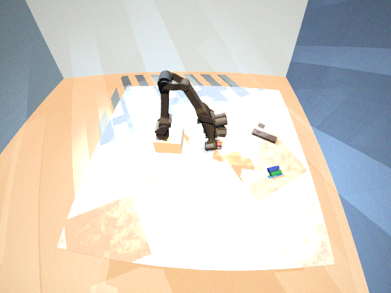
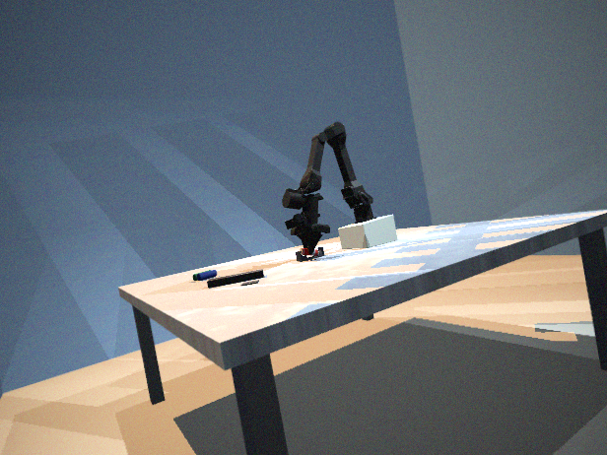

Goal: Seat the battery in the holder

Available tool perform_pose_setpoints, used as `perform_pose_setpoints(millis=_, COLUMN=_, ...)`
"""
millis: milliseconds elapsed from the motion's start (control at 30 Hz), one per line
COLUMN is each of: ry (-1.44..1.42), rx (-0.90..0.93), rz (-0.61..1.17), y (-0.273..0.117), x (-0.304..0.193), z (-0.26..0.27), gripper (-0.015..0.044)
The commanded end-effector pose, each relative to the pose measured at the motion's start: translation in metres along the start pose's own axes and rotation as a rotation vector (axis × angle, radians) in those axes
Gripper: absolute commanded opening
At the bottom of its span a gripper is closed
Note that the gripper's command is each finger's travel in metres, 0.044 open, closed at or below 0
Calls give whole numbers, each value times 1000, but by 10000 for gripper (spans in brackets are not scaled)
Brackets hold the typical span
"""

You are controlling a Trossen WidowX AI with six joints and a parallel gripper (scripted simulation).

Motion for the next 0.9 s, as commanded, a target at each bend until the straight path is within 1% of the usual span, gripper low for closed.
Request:
perform_pose_setpoints(millis=0, ry=1, rx=-6, rz=49, y=3, x=-2, z=0, gripper=83)
perform_pose_setpoints(millis=867, ry=4, rx=-32, rz=202, y=7, x=15, z=3, gripper=83)
Point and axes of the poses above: the point midway between the two fingers, 35 mm back from their tips, its own y axis out along the fingers, its own z axis across the jaws, x = y × z, the point moved 10 cm from there along -y, back along the fingers, and after that the axes turned 9 degrees about y, right-handed, at the moved point
